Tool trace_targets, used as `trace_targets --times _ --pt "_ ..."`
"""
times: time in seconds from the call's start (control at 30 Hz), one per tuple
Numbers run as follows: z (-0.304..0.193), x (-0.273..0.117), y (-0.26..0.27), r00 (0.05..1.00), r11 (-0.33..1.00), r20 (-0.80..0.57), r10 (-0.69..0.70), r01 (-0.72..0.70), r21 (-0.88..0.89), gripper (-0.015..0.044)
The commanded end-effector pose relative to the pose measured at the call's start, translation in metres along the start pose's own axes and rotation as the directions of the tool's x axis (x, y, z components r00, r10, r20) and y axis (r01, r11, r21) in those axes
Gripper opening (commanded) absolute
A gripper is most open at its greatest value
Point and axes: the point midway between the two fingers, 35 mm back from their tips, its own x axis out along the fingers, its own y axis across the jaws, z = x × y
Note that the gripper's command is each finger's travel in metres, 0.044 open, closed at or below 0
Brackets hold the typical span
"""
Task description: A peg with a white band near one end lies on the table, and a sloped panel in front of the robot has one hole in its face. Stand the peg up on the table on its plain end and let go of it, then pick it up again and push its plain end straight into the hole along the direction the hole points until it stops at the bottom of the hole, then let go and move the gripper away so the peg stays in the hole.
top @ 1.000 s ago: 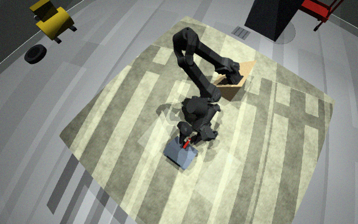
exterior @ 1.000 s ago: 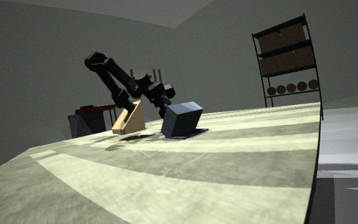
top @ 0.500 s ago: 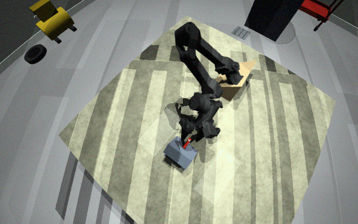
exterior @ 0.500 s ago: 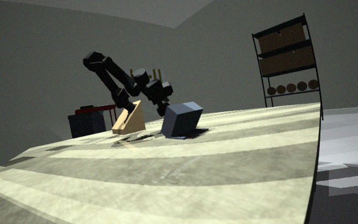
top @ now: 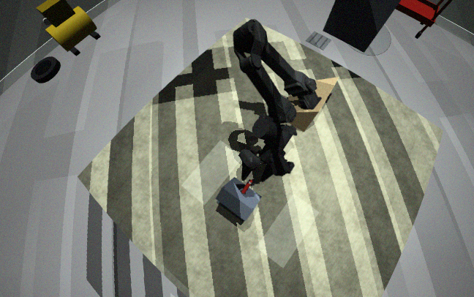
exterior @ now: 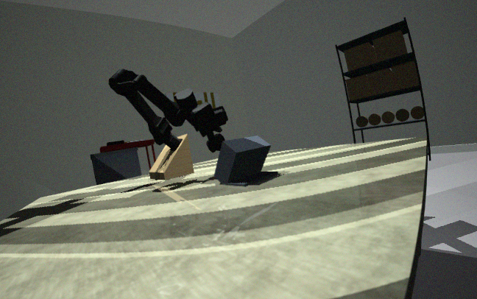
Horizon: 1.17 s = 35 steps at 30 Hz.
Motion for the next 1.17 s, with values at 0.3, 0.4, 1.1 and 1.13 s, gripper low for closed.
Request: trace_targets --times 0.3,0.4,1.1,1.13 --pt "0.0 -0.016 -0.002 1.0 1.0 -0.002 -0.003 0.003 0.005 0.044" --pt "0.001 -0.019 -0.002 1.0 1.0 -0.002 -0.002 0.002 0.005 0.044" --pt "0.004 -0.042 0.0 1.0 1.0 -0.001 -0.002 0.002 -0.001 0.044" --pt "0.004 -0.043 0.0 1.0 1.0 -0.001 -0.002 0.002 -0.001 0.044"
